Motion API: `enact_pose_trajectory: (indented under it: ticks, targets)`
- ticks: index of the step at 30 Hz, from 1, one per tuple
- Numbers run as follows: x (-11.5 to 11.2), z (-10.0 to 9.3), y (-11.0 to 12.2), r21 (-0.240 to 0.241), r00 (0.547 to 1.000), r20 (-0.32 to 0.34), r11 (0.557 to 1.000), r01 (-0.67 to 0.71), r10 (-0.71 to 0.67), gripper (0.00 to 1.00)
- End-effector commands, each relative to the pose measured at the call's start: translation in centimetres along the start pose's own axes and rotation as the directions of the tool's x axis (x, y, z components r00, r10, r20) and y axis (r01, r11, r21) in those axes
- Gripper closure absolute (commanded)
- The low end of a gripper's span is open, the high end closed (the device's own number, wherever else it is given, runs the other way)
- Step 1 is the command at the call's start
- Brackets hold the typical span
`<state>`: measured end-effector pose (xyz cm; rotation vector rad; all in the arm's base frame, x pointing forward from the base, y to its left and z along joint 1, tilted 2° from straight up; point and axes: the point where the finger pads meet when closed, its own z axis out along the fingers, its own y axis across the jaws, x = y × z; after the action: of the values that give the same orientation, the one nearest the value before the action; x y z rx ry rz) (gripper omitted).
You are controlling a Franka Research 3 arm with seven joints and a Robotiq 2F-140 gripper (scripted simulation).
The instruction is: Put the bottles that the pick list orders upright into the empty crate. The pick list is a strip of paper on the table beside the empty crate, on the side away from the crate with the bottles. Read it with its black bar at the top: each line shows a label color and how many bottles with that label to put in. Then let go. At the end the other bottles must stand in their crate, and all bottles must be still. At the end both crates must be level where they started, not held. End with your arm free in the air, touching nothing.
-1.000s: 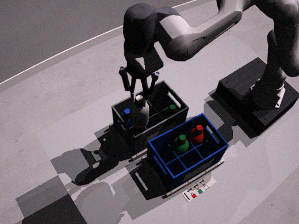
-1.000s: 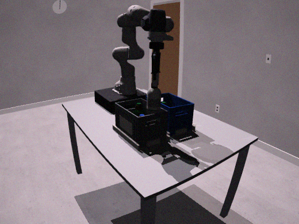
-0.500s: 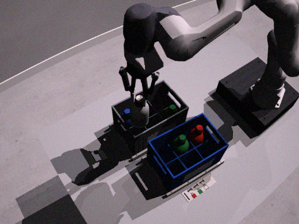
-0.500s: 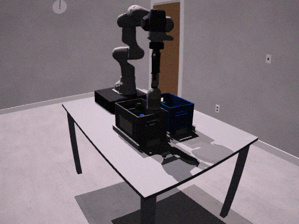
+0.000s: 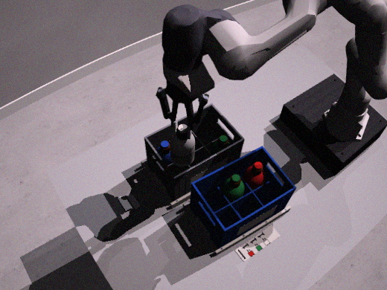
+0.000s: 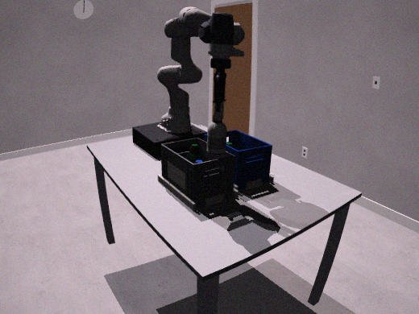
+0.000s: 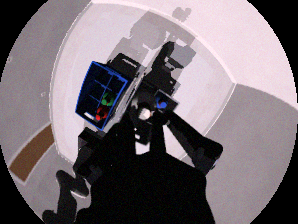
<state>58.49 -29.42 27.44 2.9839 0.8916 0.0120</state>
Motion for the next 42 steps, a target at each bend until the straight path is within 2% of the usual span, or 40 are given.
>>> enact_pose_trajectory:
  ticks: [1, 42]
  targets:
    - [1.0, -0.7, -0.5, -0.013, 1.0, -0.011, 1.0, -0.001, 0.001, 1.0]
    - [4.9, -0.7, -6.8, -0.013, 1.0, -0.011, 1.0, -0.001, 0.001, 1.0]
